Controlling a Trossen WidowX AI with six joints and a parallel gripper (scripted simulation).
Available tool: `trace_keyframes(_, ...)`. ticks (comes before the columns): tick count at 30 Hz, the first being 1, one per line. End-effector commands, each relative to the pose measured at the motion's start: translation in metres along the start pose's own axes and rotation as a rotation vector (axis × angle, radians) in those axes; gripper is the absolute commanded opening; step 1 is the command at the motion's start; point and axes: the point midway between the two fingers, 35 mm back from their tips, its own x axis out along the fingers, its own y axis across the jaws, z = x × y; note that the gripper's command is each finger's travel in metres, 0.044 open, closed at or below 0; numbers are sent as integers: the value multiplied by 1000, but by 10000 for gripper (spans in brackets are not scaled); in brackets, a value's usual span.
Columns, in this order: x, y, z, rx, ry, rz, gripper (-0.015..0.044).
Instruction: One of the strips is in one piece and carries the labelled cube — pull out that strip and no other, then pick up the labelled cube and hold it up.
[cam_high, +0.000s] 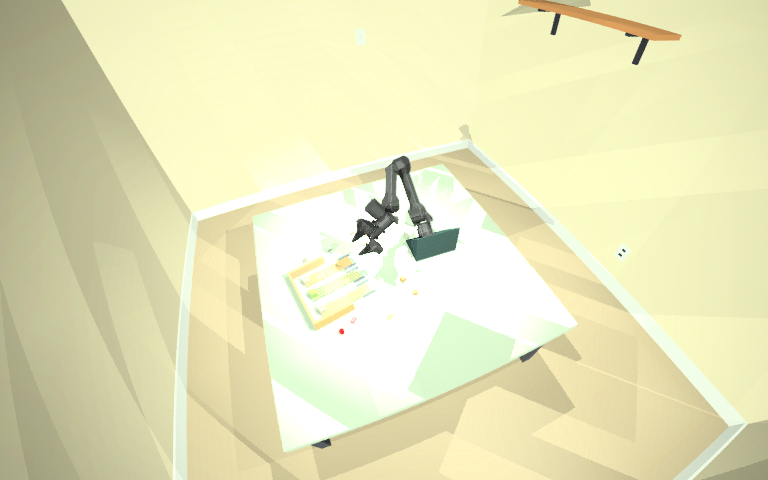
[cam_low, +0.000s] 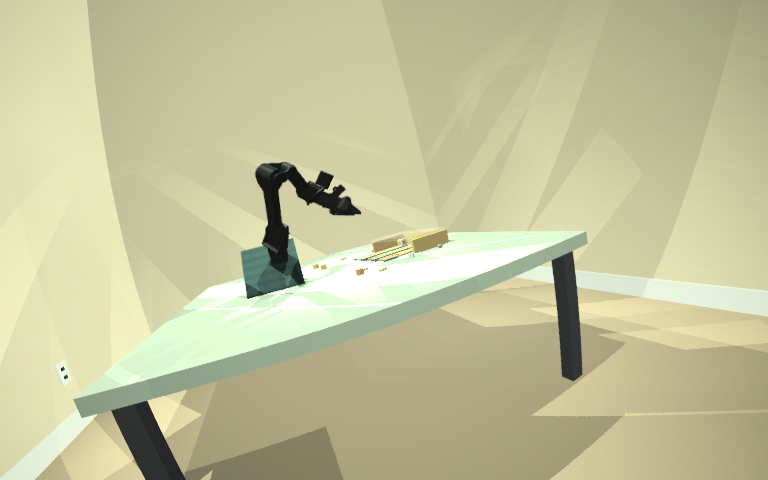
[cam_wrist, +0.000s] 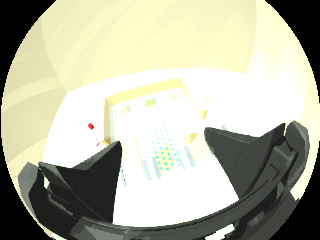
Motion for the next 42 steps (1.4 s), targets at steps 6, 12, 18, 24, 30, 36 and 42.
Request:
trace_keyframes(6,-4,6,-5,-13,-1,-3,400)
trace_keyframes(12,-4,6,-5,-13,-1,-3,400)
trace_keyframes(18,0,10,-4,-20,22,6,347)
trace_keyframes(24,36,41,-8,-68,248,69,190)
trace_keyframes(30,67,64,-25,-105,502,102,32)
trace_keyframes(36,89,77,-48,-134,761,99,0)
trace_keyframes(42,99,82,-65,-157,948,69,0)
